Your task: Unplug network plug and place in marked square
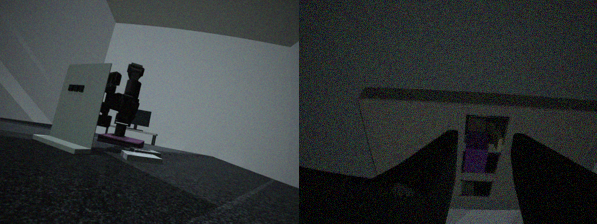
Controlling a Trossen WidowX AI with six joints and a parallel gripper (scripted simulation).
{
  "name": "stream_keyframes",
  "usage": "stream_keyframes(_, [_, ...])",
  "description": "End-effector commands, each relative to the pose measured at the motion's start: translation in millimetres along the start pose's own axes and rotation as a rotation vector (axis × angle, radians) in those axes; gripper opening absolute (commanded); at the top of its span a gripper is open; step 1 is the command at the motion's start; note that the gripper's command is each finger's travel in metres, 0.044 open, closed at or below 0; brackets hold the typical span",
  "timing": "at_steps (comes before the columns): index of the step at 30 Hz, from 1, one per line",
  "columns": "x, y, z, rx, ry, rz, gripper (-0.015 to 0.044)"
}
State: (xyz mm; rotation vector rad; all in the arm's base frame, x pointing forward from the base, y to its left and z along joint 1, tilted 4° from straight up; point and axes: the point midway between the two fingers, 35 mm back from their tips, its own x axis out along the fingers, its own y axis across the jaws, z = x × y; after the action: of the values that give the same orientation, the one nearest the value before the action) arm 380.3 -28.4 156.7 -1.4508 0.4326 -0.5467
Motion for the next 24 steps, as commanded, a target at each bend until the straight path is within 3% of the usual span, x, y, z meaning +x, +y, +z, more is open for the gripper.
stream_keyframes(1, [0.4,2.4,1.0,-0.001,-0.006,0.006,0.0089])
stream_keyframes(14, [0.4,2.4,1.0,-0.001,-0.006,0.006,0.0003])
stream_keyframes(24, [-3.4,2.5,-0.5,-0.001,-0.006,0.006,0.0])
